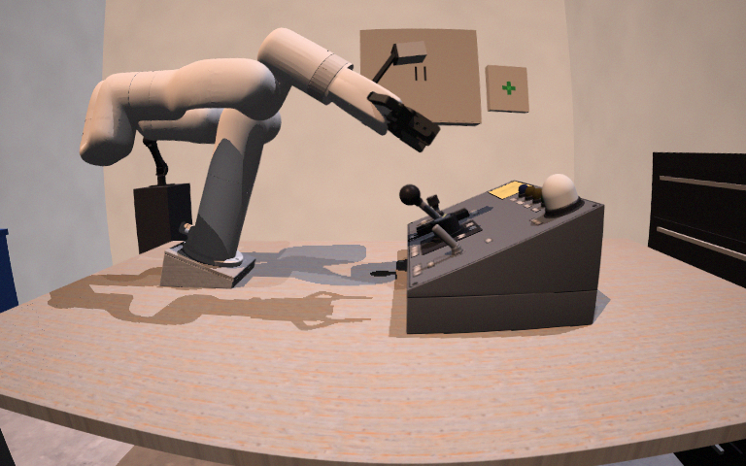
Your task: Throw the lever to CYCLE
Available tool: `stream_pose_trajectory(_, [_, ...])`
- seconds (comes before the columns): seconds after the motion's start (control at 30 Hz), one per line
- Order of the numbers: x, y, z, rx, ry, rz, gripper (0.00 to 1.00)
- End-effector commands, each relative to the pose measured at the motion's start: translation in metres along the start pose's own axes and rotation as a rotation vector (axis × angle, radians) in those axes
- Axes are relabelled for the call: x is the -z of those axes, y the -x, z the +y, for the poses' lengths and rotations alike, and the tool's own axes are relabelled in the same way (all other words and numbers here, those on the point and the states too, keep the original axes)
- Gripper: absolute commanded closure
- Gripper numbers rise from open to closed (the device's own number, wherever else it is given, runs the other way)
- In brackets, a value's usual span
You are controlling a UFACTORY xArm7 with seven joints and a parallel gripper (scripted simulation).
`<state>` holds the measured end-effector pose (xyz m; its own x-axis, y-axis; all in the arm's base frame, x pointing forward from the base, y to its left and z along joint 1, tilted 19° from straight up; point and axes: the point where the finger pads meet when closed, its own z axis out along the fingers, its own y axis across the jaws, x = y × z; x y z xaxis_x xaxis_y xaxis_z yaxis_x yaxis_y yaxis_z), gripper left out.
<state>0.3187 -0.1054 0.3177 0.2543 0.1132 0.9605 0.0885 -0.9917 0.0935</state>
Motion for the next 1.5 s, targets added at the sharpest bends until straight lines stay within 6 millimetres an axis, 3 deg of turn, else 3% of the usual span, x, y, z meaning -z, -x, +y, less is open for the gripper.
stream_pose_trajectory(0.0, [0.001,0.0,0.001,0.003,-0.002,0.001,0.0])
stream_pose_trajectory(1.27, [0.006,0.008,0.003,-0.001,-0.009,0.004,0.0])
stream_pose_trajectory(1.33, [0.017,0.022,0.005,-0.009,-0.02,0.01,0.0])
stream_pose_trajectory(1.47, [0.017,0.022,0.005,-0.009,-0.02,0.01,0.0])
